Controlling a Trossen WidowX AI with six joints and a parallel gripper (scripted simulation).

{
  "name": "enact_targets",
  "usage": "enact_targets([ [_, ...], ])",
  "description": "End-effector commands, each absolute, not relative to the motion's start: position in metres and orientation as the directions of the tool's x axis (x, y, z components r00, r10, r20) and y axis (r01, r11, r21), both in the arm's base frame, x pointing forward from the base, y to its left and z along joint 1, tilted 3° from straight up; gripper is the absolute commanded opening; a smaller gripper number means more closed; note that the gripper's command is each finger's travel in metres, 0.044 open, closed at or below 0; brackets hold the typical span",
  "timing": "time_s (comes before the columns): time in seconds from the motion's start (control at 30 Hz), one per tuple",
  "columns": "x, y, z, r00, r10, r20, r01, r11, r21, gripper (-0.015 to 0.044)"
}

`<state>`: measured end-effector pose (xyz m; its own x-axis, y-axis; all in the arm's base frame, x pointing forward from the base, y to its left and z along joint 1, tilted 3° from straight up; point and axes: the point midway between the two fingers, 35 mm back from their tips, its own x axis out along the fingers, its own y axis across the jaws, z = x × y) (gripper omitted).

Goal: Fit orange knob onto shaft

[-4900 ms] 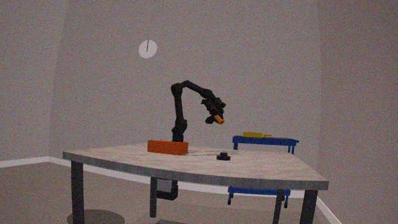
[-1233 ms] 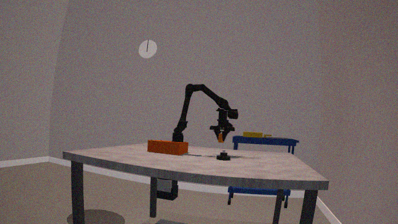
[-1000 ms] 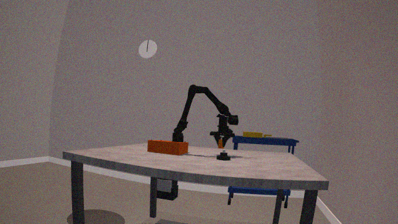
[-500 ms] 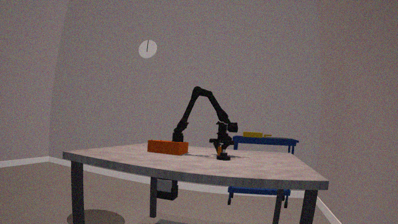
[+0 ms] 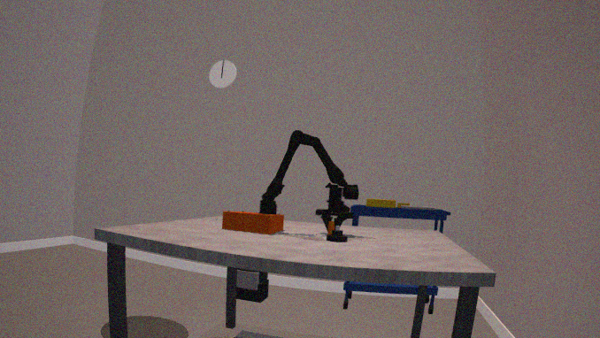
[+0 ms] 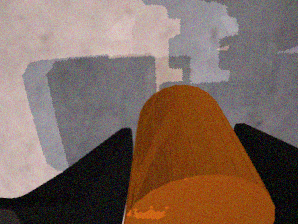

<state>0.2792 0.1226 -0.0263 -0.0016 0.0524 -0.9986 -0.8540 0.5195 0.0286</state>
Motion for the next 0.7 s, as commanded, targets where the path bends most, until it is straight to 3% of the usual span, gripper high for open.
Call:
enact_targets([
  [0.0,0.279,0.123,-0.026,-0.003,0.052,-0.999,-0.854,0.519,0.029,0.024],
  [0.3,0.279,0.123,-0.026,-0.003,0.052,-0.999,-0.854,0.519,0.029,0.024],
  [0.53,0.28,0.118,0.051,0.001,0.057,-0.998,-0.853,0.521,0.029,0.0424],
  [0.67,0.28,0.118,0.054,0.001,0.057,-0.998,-0.853,0.521,0.029,0.044],
])
